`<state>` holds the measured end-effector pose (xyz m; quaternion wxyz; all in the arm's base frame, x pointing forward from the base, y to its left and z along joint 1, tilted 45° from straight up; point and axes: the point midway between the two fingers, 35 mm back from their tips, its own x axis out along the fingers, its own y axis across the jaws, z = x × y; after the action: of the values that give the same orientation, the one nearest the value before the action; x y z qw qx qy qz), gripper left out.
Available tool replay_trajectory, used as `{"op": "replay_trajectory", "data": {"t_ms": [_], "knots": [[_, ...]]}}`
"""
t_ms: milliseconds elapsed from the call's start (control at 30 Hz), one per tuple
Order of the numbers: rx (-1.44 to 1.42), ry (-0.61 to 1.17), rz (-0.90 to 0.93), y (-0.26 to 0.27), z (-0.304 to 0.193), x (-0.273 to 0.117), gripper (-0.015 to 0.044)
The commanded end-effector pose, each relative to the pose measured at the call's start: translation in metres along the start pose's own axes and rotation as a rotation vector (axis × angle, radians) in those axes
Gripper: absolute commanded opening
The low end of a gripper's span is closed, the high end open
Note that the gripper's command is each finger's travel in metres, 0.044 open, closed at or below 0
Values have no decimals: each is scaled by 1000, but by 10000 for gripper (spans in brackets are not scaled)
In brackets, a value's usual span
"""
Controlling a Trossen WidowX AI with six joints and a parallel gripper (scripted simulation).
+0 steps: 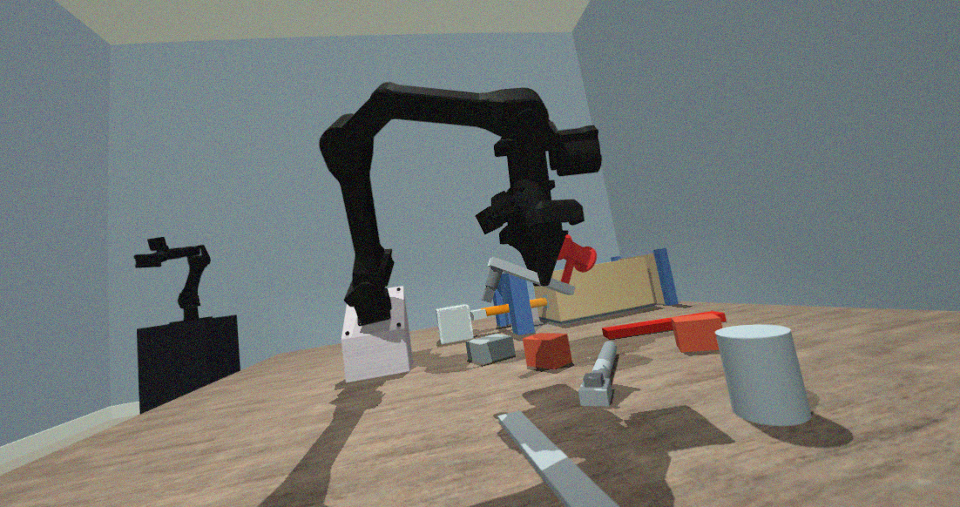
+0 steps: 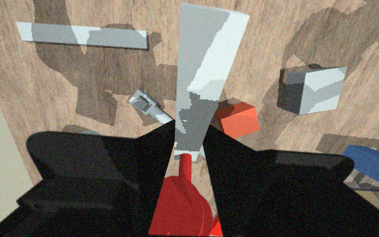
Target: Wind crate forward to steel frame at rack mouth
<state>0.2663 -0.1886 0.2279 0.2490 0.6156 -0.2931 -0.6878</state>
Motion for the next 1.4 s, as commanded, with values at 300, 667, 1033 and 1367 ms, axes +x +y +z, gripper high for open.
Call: {"op": "replay_trajectory", "data": {"t_ms": [300,667,1033,1367], "knots": [[-417,47,-1,-30,-26,-12,0],[-912,90,-23,-86,-47,-20,0],[-1407,137,-8,-136,-62,-29,0],[-1872,187,17,-190,-68,-40,0]]}}
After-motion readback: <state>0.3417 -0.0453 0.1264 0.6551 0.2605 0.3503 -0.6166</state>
